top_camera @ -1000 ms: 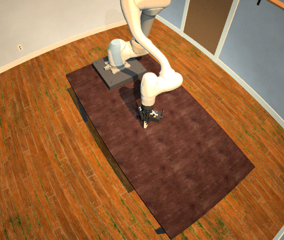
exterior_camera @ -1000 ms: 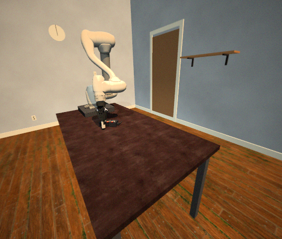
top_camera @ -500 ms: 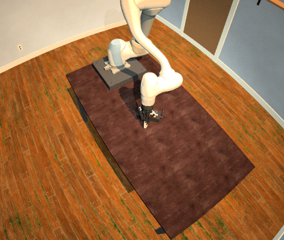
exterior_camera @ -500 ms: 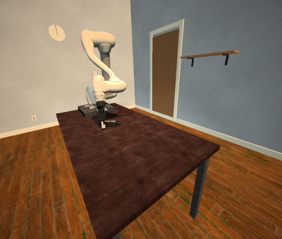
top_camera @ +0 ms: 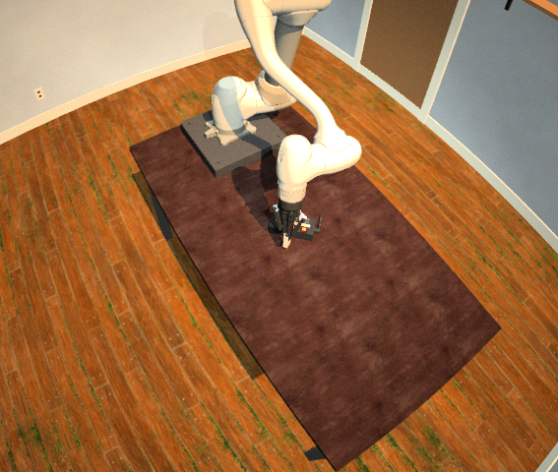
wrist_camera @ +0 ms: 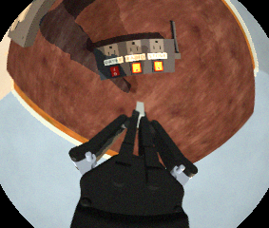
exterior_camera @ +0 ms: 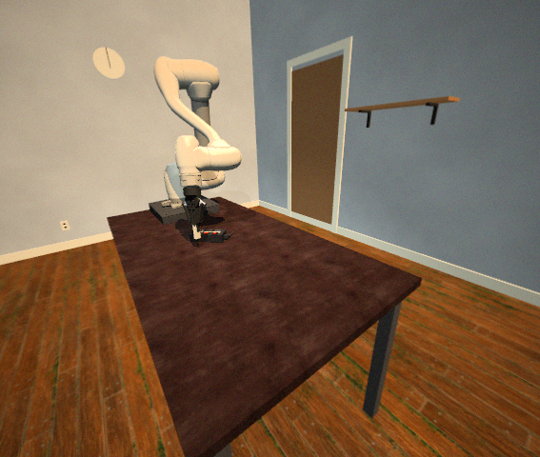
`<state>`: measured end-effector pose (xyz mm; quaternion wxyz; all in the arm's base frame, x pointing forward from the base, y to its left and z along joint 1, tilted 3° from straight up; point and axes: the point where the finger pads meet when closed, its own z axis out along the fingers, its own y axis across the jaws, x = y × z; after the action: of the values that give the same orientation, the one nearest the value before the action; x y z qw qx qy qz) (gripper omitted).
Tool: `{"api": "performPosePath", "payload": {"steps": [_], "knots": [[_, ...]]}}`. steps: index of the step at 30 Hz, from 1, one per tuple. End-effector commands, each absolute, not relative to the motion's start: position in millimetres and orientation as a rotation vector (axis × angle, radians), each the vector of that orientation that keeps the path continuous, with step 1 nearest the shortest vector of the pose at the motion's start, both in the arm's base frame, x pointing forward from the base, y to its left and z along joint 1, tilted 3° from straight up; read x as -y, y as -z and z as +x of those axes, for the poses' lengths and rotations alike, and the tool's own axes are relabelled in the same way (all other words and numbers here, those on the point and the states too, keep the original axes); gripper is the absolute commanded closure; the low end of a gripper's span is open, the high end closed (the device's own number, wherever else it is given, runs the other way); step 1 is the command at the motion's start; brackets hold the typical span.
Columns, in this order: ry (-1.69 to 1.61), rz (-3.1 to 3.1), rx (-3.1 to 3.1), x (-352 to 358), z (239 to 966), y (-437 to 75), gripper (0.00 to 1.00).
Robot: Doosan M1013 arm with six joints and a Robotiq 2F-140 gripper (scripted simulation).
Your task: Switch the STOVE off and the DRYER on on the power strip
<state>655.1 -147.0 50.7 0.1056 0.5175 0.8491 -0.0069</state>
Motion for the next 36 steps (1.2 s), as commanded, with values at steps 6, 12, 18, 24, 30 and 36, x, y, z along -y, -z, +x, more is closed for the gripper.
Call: {"api": "performPosePath", "payload": {"steps": [6, 12, 18, 24, 30, 36], "knots": [[0.019, 1.525, -2.503, 144.5, 652.0, -107.7, 1.0], [0.019, 1.525, -2.503, 144.5, 652.0, -107.7, 1.0], [0.019, 1.525, -2.503, 144.5, 652.0, -107.7, 1.0], [0.019, 1.525, -2.503, 144.5, 652.0, -107.7, 1.0], [0.019, 1.525, -2.503, 144.5, 652.0, -107.7, 1.0], [0.019, 1.525, -2.503, 144.5, 652.0, -107.7, 1.0]]}}
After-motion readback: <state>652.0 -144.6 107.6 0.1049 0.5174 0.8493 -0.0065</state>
